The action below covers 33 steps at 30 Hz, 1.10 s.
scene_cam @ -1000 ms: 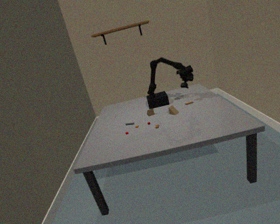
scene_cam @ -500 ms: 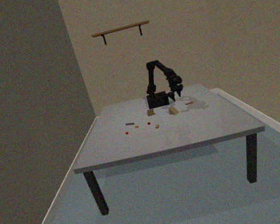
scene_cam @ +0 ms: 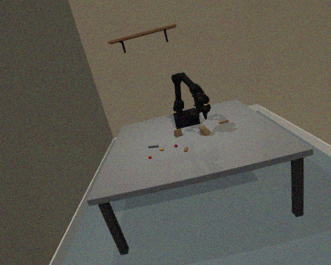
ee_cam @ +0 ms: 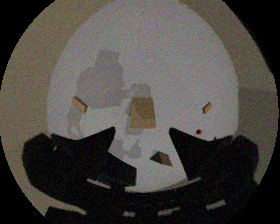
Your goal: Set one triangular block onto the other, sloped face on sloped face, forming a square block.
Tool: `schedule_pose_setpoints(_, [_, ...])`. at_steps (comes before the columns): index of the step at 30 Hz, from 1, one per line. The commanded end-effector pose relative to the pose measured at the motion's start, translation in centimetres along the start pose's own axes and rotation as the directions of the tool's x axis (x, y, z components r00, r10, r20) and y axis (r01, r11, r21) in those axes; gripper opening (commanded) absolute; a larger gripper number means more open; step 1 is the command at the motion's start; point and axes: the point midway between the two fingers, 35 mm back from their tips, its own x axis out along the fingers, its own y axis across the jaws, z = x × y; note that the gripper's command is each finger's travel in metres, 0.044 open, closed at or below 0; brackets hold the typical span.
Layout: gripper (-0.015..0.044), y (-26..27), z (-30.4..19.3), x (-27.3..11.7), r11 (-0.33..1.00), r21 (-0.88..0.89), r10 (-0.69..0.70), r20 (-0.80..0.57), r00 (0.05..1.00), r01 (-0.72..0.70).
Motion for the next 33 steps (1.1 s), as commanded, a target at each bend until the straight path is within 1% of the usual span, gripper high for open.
schedule_pose_setpoints(1, [0.044,-0.1,0.0,0.7,1.0,-0.006,-0.003,-0.006,1.0,0.003])
schedule_pose_setpoints(33, [0.044,-0.4,0.5,5.9,1.0,-0.006,-0.003,-0.006,1.0,0.003])
